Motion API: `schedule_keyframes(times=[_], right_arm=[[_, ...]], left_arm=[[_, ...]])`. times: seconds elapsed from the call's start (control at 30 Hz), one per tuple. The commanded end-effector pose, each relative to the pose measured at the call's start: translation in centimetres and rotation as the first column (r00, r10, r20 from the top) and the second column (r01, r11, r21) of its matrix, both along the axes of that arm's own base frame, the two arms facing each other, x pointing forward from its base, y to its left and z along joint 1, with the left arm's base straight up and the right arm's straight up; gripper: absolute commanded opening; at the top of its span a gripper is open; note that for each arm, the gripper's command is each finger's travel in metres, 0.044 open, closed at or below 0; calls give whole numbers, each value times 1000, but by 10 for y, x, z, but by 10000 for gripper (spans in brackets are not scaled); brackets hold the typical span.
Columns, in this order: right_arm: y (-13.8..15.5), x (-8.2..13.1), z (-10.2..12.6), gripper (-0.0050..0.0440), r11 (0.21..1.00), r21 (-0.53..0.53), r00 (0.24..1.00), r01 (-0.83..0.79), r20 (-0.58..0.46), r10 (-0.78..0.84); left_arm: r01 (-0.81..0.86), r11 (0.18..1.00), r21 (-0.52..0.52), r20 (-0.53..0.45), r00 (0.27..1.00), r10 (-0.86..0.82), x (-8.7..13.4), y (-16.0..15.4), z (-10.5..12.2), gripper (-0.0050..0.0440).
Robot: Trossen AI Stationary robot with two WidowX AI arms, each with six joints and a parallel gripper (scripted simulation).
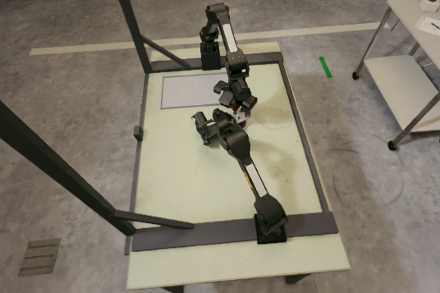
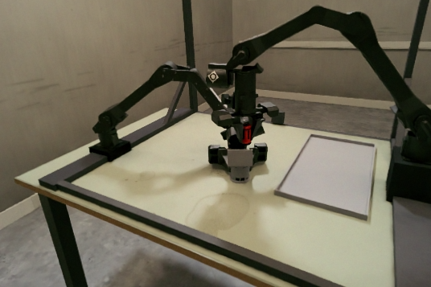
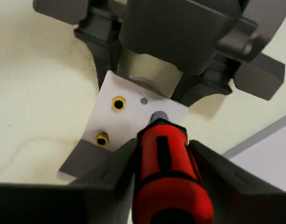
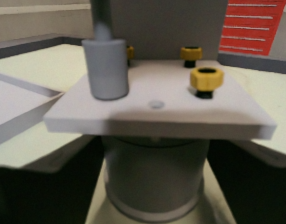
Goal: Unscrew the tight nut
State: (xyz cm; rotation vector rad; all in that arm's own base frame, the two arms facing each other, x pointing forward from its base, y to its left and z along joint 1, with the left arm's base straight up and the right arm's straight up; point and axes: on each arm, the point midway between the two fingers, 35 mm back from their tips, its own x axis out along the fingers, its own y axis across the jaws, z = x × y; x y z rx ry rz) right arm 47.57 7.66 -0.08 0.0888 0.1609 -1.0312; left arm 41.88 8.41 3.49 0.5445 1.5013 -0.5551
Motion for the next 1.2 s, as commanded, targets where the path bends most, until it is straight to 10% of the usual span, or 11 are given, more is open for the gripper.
schedule_keyframes(times=[0.0,1.17], right_arm=[[1,5,23,245,1000,22,999,1,47,-2],[1,5,23,245,1000,22,999,1,47,-2]], left_arm=[[-2,1000,5,37,999,2,5,2,13,130],[-2,1000,1,14,1000,2,1,3,5,130]])
